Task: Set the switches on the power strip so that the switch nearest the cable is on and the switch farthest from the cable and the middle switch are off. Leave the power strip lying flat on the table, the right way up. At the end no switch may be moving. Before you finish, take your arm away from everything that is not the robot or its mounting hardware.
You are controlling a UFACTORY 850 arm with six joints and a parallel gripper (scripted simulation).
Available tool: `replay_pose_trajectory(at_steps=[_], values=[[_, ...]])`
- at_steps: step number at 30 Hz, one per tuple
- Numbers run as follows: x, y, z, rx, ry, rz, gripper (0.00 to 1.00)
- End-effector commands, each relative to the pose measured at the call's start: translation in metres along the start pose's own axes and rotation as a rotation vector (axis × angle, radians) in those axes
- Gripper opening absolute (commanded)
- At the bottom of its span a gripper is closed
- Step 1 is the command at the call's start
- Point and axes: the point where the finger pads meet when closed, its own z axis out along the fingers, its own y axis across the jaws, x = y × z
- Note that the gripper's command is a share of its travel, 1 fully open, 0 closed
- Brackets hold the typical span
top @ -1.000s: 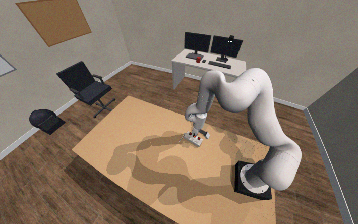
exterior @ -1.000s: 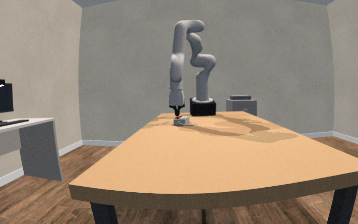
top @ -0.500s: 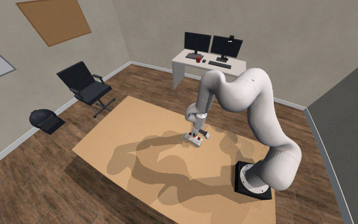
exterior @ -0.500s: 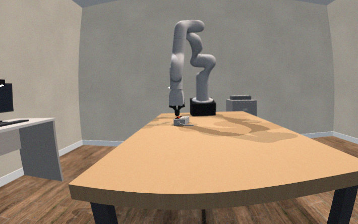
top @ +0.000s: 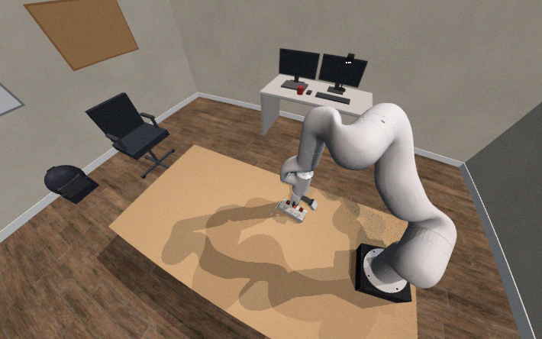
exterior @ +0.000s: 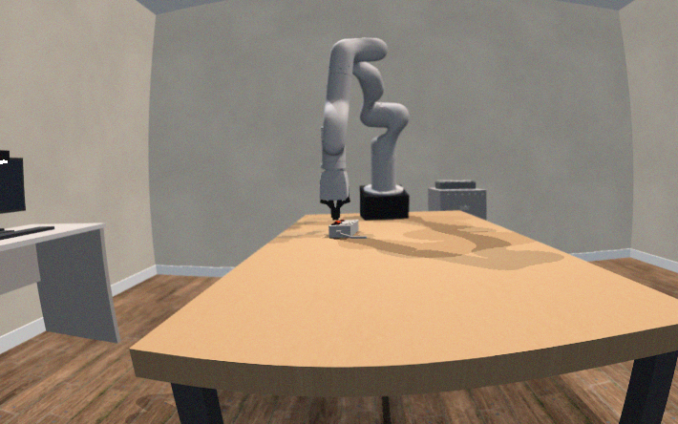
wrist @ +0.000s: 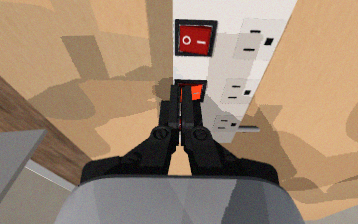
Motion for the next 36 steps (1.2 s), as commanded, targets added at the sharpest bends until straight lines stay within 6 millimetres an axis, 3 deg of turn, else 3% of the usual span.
replay_pose_trajectory(at_steps=[1, 36], values=[[-0.0009, -0.0002, -0.0006, 0.0, -0.002, 0.0, 0.0], [-0.0009, -0.0002, 0.0032, 0.0, -0.002, 0.0, 0.0]])
